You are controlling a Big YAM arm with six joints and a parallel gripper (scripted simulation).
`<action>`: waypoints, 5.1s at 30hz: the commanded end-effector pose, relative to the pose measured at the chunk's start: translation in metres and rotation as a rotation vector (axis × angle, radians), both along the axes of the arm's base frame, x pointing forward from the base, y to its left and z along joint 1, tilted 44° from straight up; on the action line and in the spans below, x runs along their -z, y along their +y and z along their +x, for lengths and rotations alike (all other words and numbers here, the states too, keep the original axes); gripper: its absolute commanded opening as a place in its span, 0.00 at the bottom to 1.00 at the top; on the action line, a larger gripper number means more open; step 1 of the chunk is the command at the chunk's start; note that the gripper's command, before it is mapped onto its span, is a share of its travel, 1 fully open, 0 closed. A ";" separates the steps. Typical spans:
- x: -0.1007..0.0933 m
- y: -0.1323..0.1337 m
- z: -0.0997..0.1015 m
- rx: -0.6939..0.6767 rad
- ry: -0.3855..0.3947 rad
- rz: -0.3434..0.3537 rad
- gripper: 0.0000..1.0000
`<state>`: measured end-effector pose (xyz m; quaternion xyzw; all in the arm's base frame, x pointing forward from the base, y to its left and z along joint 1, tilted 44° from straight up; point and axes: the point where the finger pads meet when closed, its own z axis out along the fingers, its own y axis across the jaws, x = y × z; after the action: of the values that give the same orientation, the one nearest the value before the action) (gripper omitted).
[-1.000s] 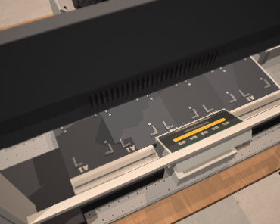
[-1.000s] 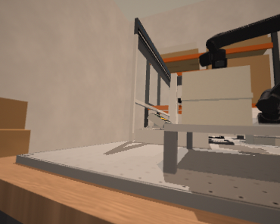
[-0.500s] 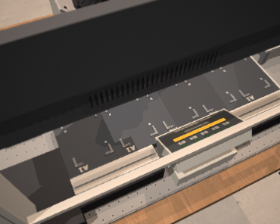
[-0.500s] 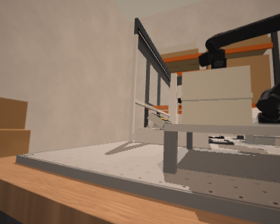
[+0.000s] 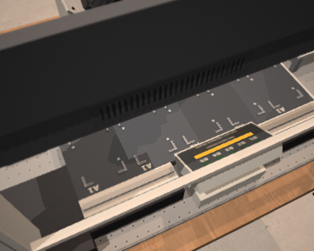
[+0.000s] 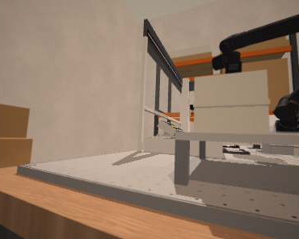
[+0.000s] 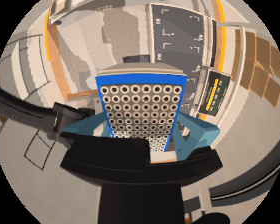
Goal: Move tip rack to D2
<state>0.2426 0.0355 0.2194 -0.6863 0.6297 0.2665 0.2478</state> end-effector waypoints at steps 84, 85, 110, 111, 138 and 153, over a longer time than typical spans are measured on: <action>0.044 0.045 -0.007 -0.076 -0.012 0.029 0.00; 0.036 0.044 0.002 -0.077 -0.041 0.022 0.00; 0.071 0.072 -0.010 -0.077 -0.021 0.029 0.00; 0.073 0.073 -0.010 -0.077 -0.020 0.029 0.00; 0.102 0.100 -0.013 -0.077 -0.010 0.031 0.00; 0.110 0.116 -0.008 -0.078 -0.032 0.033 0.00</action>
<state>0.2232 0.1465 0.1013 -0.7105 0.5952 0.2823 0.2475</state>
